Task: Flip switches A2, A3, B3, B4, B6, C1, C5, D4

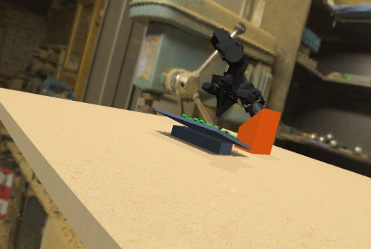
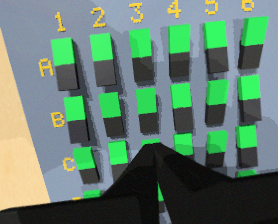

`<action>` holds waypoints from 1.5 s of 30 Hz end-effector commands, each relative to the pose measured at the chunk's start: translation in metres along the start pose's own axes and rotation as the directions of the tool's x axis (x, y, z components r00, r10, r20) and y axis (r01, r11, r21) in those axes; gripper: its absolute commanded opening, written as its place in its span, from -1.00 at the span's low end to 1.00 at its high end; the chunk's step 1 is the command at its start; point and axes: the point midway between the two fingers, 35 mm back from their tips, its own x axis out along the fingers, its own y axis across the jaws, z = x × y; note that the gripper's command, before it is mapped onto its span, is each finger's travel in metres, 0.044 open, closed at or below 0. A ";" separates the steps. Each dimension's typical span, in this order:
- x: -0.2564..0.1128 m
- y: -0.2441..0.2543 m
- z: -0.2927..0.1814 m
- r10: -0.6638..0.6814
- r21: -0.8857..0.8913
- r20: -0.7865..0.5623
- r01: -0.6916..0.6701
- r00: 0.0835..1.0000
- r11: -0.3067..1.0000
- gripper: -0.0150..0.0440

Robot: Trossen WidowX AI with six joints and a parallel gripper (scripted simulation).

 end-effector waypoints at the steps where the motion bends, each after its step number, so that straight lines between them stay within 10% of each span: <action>1: -0.022 -0.002 0.001 0.000 0.010 -0.004 0.000 1.000 1.000 -0.49; 45: 0.037 -0.029 -0.001 -0.003 0.009 0.022 0.003 1.000 1.000 -0.49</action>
